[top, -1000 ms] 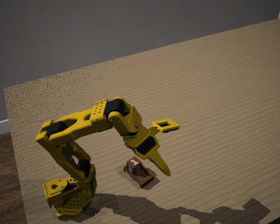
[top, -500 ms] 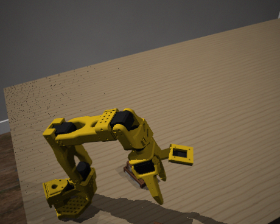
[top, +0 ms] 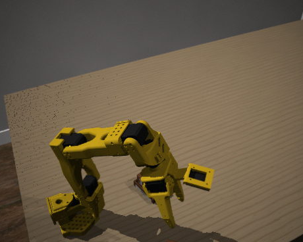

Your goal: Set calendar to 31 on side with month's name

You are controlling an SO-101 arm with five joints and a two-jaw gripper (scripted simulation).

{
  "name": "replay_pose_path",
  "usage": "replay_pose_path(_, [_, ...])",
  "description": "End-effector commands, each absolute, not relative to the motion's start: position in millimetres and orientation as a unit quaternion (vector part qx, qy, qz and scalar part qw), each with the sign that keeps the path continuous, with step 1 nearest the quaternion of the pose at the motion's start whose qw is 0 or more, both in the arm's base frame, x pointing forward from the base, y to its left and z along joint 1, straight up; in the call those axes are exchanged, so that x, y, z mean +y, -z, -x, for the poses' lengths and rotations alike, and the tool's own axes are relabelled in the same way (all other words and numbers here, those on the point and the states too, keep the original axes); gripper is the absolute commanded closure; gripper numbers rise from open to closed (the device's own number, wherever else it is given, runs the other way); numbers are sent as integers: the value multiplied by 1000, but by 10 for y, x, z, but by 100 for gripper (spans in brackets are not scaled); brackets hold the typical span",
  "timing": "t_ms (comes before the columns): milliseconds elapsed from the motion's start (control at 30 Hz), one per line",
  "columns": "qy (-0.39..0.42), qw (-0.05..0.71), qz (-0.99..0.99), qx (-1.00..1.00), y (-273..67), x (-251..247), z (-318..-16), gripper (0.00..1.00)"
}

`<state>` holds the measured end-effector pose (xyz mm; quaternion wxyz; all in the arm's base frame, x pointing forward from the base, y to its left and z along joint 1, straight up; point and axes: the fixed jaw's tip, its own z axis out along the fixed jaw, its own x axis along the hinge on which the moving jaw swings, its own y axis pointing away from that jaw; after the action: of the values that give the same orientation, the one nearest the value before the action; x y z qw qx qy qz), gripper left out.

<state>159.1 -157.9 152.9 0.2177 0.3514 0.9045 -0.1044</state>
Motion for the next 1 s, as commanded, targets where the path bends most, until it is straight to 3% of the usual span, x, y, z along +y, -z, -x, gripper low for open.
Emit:
replay_pose_path(0, [112, 236, -359, 896, -1610, -1615, -1597, 65])
replay_pose_path(200, [103, 217, -361, 901, -1525, -1627, -1608, 65])
replay_pose_path(767, [19, 40, -372, 927, -735, -1610, -1592, 65])
replay_pose_path(967, [6, 14, -372, 928, -619, -1587, -1571, 65])
